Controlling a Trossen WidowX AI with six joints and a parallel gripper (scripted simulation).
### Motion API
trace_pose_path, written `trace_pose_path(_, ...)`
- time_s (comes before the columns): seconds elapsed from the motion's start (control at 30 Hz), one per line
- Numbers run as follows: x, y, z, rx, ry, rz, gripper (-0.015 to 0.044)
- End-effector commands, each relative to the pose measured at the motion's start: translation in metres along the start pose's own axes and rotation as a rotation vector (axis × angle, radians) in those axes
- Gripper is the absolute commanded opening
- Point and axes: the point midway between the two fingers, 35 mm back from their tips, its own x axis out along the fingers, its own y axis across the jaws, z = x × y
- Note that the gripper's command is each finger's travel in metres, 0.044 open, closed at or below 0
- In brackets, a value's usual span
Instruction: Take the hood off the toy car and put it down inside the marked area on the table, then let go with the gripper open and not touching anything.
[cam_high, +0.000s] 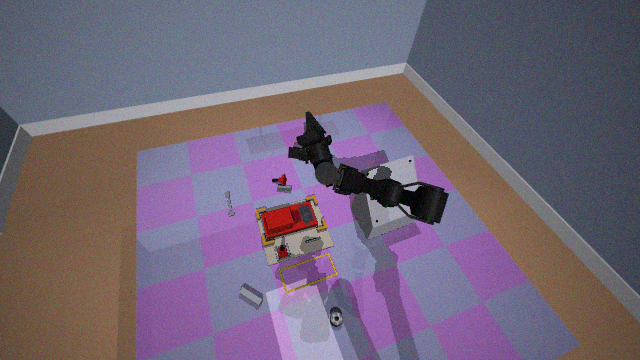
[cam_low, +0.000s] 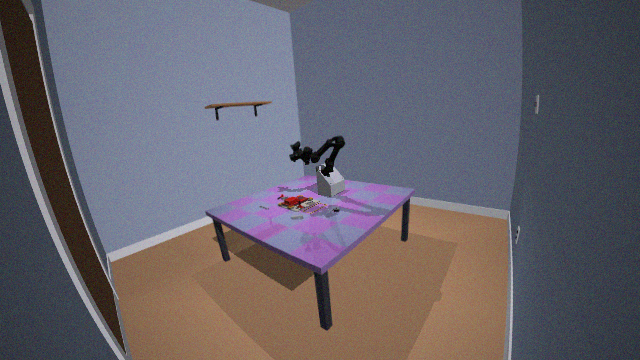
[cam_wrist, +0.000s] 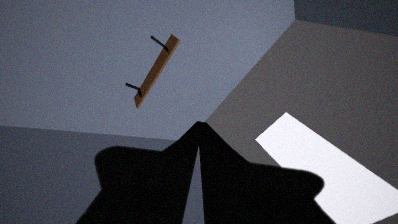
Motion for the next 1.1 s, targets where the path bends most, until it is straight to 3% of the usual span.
trace_pose_path(0.0,0.0,0.0,0.002,0.0,-0.008,0.002,0.0026)
trace_pose_path(0.27,0.004,0.021,0.088,0.016,-0.344,0.148,0.0236)
trace_pose_path(0.53,-0.021,0.065,0.166,0.07,-0.657,0.48,0.044)
trace_pose_path(0.83,-0.089,0.115,0.216,0.172,-0.843,1.067,0.044)
trace_pose_path(1.07,-0.159,0.133,0.226,0.266,-0.762,1.653,0.044)
